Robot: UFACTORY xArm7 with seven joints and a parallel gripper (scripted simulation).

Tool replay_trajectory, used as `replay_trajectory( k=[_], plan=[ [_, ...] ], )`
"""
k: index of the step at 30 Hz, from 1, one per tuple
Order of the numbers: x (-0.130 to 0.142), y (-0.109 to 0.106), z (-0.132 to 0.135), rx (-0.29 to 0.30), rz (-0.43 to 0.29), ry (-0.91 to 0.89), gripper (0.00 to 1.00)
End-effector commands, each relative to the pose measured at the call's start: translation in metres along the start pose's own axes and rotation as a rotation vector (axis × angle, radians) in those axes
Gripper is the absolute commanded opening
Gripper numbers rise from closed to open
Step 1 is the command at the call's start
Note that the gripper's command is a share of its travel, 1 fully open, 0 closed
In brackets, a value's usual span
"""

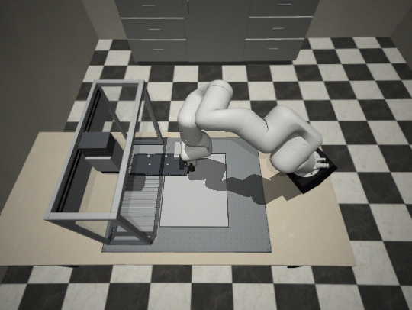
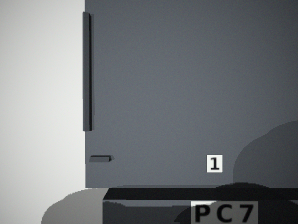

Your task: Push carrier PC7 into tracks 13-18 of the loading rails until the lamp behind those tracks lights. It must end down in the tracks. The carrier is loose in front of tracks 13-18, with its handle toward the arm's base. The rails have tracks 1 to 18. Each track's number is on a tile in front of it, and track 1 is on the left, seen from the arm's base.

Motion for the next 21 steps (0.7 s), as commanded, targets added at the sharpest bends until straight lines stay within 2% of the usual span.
replay_trajectory(
  k=[1, 21],
  plan=[
    [-0.0024, -0.0009, 0.0018, 0.003, 0.001, 0.0, 0.82],
    [-0.0082, -0.0009, 0.0034, 0.003, 0.001, 0.0, 0.82]
  ],
)
Point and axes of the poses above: the point where the finger pads meet when closed, its own y axis out along the fingers, its own z axis across the jaws, x = y × z, the point moved 8 cm from there along -y, back along the fingers, and after that the axes turned 15 degrees about -y, right-handed, at the moved point
